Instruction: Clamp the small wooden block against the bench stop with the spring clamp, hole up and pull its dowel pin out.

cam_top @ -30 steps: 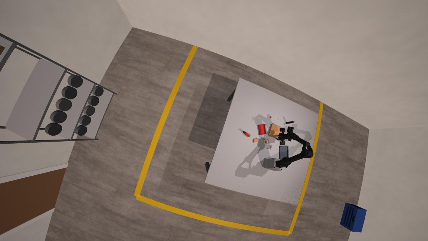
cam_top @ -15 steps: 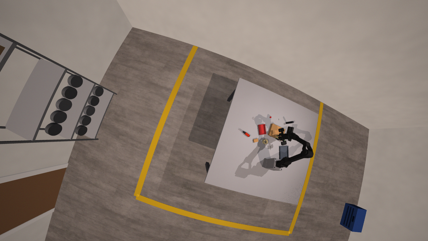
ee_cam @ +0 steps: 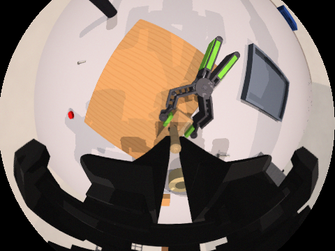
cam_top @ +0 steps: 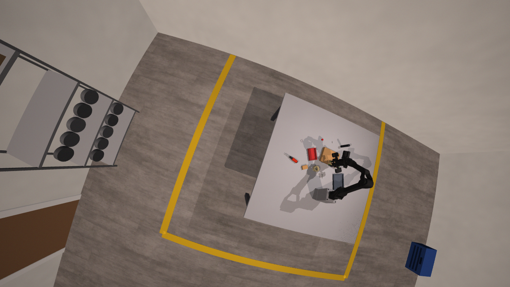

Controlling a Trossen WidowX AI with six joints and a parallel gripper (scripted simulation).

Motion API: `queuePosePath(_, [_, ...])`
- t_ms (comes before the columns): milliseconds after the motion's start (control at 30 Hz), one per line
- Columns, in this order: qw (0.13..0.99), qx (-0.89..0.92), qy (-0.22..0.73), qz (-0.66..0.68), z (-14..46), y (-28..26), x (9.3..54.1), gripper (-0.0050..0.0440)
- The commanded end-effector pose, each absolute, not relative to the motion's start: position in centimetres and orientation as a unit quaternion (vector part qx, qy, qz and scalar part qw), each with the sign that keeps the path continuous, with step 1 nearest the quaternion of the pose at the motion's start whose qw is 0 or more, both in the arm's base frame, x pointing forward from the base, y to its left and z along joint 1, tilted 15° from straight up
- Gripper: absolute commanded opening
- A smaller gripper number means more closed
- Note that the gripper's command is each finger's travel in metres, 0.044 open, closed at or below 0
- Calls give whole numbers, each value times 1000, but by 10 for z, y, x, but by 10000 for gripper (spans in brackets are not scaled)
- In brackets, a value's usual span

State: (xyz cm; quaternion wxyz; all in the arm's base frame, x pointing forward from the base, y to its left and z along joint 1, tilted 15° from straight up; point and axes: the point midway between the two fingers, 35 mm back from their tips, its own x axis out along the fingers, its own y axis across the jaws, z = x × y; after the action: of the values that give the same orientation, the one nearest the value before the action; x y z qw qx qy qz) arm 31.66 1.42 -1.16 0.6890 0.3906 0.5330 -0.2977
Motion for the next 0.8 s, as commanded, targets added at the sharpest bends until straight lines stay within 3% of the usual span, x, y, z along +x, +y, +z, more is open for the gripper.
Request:
queuePosePath(0, [691, 390, 532, -296, -9, 14, 317, 0])
queuePosePath(767, [691, 390, 532, -296, -7, 14, 316, 0])
